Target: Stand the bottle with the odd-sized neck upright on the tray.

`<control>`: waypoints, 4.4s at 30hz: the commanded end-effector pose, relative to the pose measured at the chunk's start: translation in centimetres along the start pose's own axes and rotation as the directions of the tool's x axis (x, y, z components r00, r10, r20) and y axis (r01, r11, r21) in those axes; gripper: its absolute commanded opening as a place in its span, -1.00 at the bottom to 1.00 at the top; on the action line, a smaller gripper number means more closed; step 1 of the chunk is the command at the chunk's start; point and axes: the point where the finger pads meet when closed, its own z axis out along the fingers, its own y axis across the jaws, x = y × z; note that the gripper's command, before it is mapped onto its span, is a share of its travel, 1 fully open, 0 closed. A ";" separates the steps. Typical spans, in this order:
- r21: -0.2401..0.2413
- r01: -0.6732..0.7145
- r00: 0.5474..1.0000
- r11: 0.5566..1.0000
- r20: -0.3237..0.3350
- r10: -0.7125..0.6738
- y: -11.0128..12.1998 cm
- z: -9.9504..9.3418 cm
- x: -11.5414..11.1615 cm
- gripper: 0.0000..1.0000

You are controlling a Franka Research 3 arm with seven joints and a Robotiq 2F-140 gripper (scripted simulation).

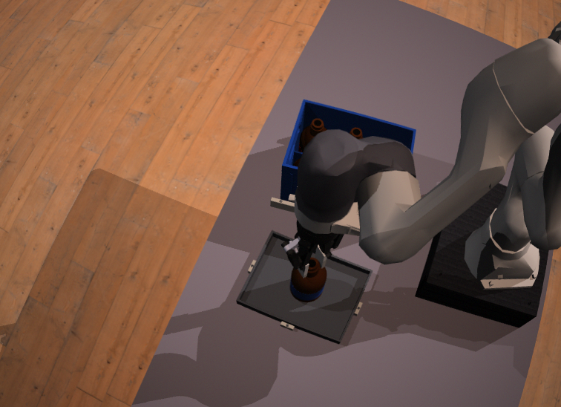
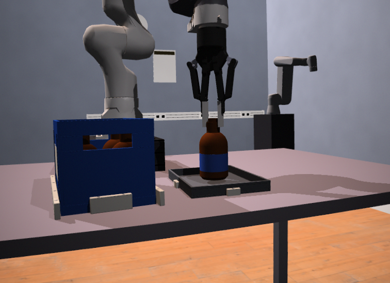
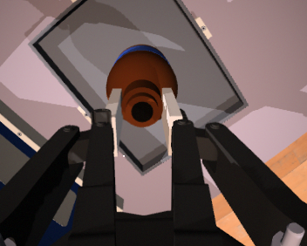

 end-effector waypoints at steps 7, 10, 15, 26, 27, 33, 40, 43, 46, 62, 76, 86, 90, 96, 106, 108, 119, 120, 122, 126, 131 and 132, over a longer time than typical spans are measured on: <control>-0.004 0.001 1.000 1.000 0.005 -0.001 0.1 0.3 -0.2 -0.80; -0.004 0.001 1.000 1.000 0.005 -0.001 0.1 0.4 -0.2 -0.80; -0.004 0.001 1.000 1.000 0.005 -0.001 0.1 0.6 -0.3 -0.80; -0.004 0.001 1.000 1.000 0.005 -0.001 0.1 0.8 -0.3 -0.80; -0.004 0.001 1.000 1.000 0.005 -0.001 0.1 0.8 -0.3 -0.80; -0.004 0.001 1.000 1.000 0.005 -0.001 0.1 0.8 -0.3 -0.80; -0.004 0.001 1.000 1.000 0.005 -0.001 0.1 0.8 -0.3 -0.80; -0.004 0.001 1.000 1.000 0.005 -0.001 0.1 0.8 -0.3 -0.80; -0.004 0.001 1.000 1.000 0.005 -0.001 0.1 0.8 -0.3 -0.80; -0.004 0.001 1.000 1.000 0.005 -0.001 0.1 0.8 -0.3 -0.80; -0.004 0.001 1.000 1.000 0.005 -0.001 0.1 0.8 -0.3 1.00; -0.004 0.001 1.000 1.000 0.005 -0.001 0.1 0.8 -0.3 1.00; -0.004 0.001 1.000 1.000 0.005 -0.001 0.1 0.8 -0.3 1.00; -0.004 0.001 1.000 1.000 0.005 -0.001 0.1 0.8 -0.3 1.00; -0.004 0.001 1.000 1.000 0.005 -0.001 0.1 0.8 -0.3 1.00; -0.004 0.001 1.000 1.000 0.005 -0.001 0.1 0.8 -0.3 1.00; -0.004 0.001 1.000 1.000 0.005 -0.001 0.1 0.8 -0.3 1.00; -0.004 0.001 1.000 1.000 0.005 -0.001 0.1 0.8 -0.3 1.00; -0.004 0.001 1.000 1.000 0.005 -0.001 0.1 0.8 -0.3 1.00; -0.004 0.001 1.000 1.000 0.005 -0.001 0.1 0.8 -0.3 1.00; -0.004 0.001 1.000 1.000 0.005 -0.001 0.1 0.8 -0.3 1.00; -0.004 0.001 1.000 1.000 0.005 -0.001 0.1 0.8 -0.3 1.00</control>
